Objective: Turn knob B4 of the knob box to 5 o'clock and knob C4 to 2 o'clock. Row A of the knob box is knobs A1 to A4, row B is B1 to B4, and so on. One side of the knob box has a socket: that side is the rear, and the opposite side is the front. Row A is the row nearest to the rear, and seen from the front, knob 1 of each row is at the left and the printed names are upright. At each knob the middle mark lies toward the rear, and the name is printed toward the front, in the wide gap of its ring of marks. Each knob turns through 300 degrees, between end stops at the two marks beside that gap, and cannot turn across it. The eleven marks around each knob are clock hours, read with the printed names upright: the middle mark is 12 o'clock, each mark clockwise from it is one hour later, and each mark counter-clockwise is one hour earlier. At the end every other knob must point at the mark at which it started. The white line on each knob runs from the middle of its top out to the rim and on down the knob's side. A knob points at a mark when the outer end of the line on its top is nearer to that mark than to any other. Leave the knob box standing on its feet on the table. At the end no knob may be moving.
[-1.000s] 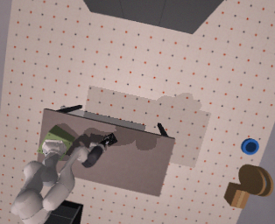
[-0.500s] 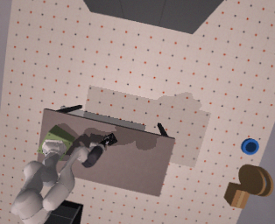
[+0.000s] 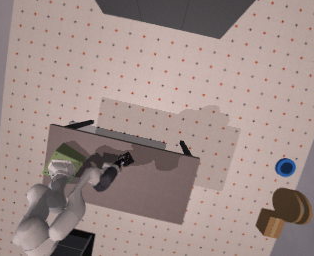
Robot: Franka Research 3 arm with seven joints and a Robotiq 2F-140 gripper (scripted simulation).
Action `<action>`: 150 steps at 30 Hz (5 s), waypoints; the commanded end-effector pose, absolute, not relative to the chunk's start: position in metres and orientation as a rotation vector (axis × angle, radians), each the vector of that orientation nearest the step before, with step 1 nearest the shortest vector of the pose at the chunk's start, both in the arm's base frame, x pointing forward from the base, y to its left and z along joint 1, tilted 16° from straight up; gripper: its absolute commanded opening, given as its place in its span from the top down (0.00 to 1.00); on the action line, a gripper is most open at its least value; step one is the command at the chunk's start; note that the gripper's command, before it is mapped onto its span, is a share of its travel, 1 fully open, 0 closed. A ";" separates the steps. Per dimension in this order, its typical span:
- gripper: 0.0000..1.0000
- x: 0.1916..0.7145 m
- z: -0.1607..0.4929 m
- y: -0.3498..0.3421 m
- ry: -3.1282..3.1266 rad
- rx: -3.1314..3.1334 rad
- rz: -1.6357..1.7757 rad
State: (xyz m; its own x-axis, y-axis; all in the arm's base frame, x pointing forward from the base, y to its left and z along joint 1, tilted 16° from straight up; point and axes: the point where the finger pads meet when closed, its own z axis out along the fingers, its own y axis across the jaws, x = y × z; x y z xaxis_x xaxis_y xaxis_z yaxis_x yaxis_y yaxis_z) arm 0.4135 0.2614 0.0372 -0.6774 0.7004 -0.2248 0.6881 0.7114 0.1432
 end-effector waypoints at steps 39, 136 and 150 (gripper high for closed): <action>0.95 0.414 0.037 0.262 2.201 1.883 0.188; 0.88 0.414 0.037 0.262 1.360 2.621 0.311; 0.88 0.411 0.050 0.263 1.360 2.621 0.311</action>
